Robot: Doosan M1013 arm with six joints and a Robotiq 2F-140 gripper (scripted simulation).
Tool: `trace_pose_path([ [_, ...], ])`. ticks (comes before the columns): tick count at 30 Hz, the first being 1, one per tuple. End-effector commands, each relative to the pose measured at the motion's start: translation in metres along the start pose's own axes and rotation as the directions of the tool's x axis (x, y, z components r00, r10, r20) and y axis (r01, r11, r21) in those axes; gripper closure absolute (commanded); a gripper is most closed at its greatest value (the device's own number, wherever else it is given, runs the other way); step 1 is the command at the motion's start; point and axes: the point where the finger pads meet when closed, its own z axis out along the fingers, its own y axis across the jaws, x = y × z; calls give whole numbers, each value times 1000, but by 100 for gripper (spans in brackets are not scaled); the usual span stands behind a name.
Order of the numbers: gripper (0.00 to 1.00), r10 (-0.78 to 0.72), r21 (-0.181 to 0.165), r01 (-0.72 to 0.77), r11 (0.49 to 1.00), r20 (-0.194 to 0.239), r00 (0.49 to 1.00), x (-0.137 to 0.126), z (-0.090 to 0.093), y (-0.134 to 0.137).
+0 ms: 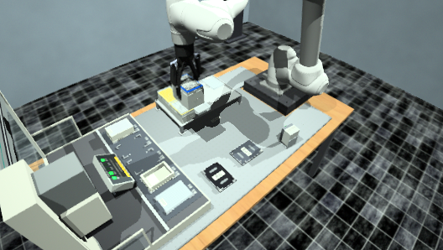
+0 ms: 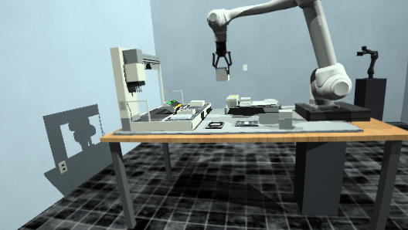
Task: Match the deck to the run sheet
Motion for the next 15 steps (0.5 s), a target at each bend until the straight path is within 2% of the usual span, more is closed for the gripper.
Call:
trace_pose_path([
  [1, 90, 0, 1, 0, 1000, 1, 1000, 0, -1, -10],
  [15, 90, 0, 1, 0, 1000, 1, 1000, -3, -1, -75],
])
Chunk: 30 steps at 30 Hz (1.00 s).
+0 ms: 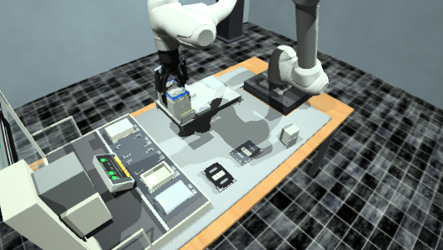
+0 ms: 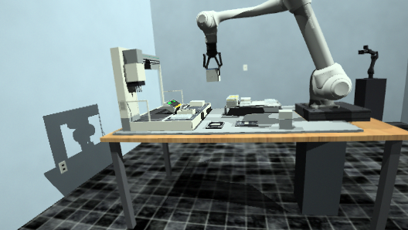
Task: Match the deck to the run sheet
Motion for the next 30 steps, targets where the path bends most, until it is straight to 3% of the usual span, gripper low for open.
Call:
trace_pose_path([
  [1, 90, 0, 1, 0, 1000, 0, 1000, 0, -1, -3],
  [9, 90, 0, 1, 0, 1000, 0, 1000, -1, -1, -40],
  [20, 90, -159, 1, 159, 987, 0, 987, -1, -1, -40],
  [30, 90, -352, 1, 352, 936, 0, 936, -1, -1, -40],
])
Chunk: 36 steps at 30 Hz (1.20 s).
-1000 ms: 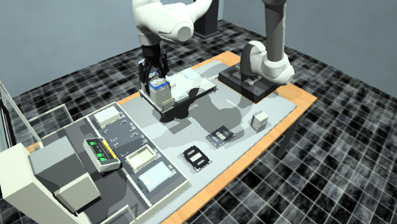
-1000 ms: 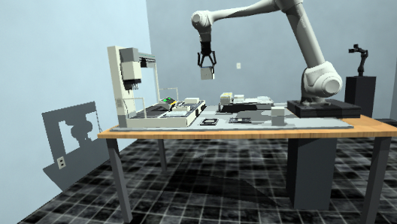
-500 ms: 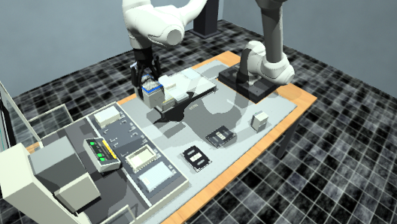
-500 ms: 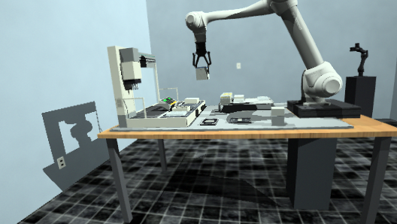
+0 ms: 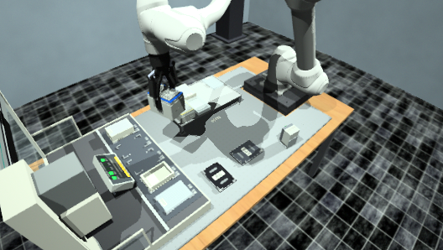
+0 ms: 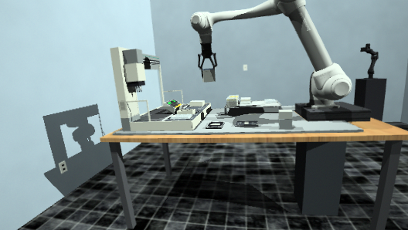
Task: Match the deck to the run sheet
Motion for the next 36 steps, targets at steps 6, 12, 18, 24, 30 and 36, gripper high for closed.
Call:
trace_pose_path([
  [6, 90, -116, 2, 116, 993, 0, 993, 0, -1, 0],
  [12, 90, -234, 2, 234, 972, 0, 972, 0, -1, 0],
  [18, 90, -348, 2, 348, 937, 0, 937, 0, -1, 0],
  [24, 90, -422, 2, 422, 906, 0, 906, 0, -1, 0],
  [30, 90, -528, 2, 528, 849, -1, 849, 0, -1, 0],
  [36, 90, -626, 2, 626, 780, -1, 780, 0, -1, 0],
])
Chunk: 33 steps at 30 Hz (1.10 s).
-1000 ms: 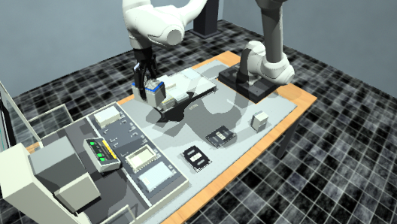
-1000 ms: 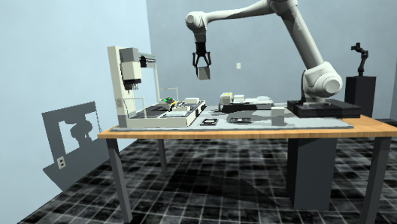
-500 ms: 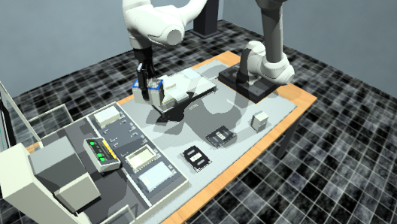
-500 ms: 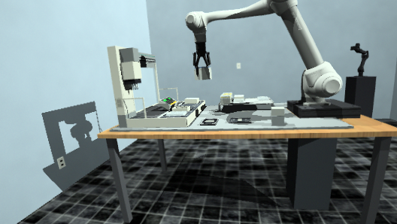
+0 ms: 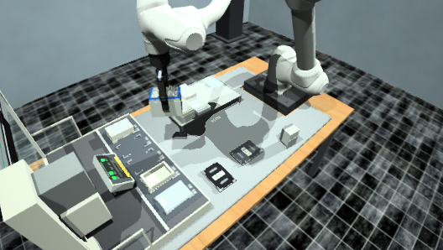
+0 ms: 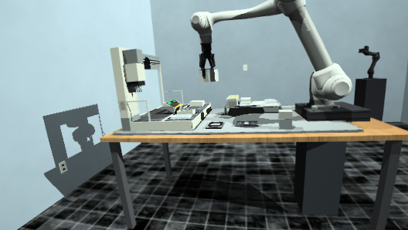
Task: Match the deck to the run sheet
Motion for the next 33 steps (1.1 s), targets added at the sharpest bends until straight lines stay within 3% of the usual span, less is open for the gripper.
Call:
trace_pose_path([
  [1, 90, -56, 2, 56, 998, -1, 998, 0, -1, 0],
  [20, 90, -348, 1, 348, 937, -1, 937, 0, -1, 0],
  [33, 90, -578, 1, 578, 816, -2, 816, 0, -1, 0],
])
